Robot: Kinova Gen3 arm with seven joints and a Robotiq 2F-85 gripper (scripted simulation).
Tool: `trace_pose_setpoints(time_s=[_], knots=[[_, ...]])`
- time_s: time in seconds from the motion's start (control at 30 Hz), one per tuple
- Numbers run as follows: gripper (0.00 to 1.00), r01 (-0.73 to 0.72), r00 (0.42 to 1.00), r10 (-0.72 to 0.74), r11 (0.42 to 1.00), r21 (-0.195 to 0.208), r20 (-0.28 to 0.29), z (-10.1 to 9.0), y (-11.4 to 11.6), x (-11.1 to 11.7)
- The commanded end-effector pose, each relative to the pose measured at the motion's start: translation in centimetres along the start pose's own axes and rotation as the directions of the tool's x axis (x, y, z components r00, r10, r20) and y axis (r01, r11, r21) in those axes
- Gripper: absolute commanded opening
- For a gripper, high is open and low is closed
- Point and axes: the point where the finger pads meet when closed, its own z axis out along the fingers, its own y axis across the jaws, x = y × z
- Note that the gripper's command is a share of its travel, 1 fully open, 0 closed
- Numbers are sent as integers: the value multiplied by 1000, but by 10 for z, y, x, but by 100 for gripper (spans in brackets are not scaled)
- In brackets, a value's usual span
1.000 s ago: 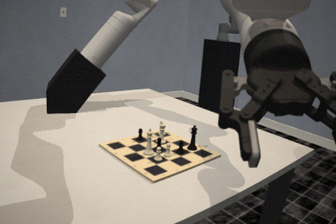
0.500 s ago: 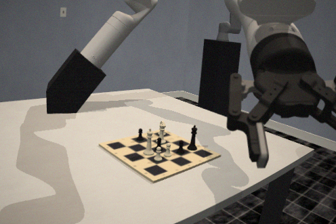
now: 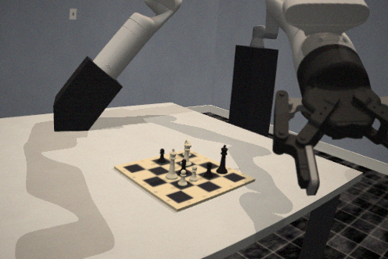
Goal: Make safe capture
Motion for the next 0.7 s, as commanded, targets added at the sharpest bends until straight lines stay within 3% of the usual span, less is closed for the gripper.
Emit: trace_pose_setpoints(time_s=[0.0,0.67], knots=[[100,2,1000,-2,1000,1,0,-1,-2,0],[100,-30,1000,30,1000,-7,-1,-7,-12,-13]])
